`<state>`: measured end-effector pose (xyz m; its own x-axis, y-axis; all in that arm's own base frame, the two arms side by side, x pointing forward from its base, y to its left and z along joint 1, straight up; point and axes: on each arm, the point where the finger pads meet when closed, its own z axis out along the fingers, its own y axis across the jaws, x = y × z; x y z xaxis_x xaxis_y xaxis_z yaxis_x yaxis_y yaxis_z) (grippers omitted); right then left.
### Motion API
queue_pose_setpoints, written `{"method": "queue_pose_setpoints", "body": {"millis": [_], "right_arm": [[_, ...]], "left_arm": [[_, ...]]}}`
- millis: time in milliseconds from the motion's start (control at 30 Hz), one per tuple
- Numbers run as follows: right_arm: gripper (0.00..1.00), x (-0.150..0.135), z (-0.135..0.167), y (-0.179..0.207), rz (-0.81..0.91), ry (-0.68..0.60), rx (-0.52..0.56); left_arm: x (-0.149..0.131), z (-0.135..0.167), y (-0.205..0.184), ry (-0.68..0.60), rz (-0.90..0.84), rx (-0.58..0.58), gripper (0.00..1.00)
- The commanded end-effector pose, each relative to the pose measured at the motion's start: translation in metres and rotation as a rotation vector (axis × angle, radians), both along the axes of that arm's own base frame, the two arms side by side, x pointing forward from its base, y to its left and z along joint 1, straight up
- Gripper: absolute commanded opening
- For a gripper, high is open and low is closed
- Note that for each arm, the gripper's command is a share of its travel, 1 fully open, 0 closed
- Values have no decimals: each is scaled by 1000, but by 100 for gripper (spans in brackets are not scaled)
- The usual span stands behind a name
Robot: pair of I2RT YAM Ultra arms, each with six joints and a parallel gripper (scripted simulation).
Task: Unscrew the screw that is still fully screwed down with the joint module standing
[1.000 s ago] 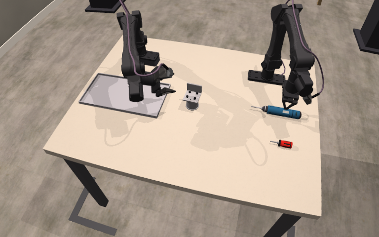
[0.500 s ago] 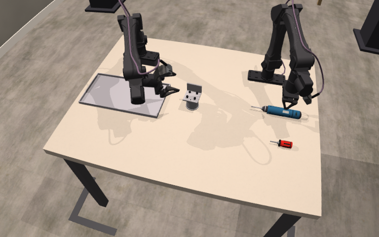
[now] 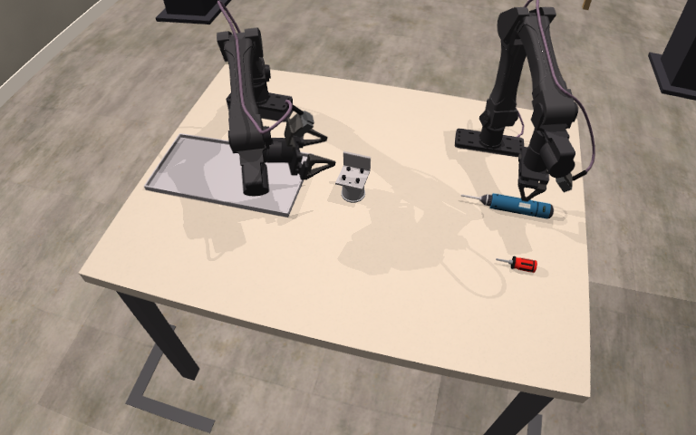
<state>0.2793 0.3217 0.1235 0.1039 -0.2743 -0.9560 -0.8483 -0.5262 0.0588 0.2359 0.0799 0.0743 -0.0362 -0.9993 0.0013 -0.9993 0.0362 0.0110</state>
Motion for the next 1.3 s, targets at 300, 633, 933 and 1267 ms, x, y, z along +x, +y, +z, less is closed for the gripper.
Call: {"method": "queue_pose_setpoints", "body": {"millis": [300,633,933,1267], "right_arm": [[86,12,17,6,-1,-59,100],[86,9,-2,4,-2,-45,95],[86,9,-14,3,-3,-62,103],[86,9,-36,3,-4,-41,93]], "left_arm": [[5,13,4,-30,9,21,65],[5,13,4,-30,9,21,65],[5,13,4,-30,9,21,65],[5,13,4,-30,9,21,65]]}}
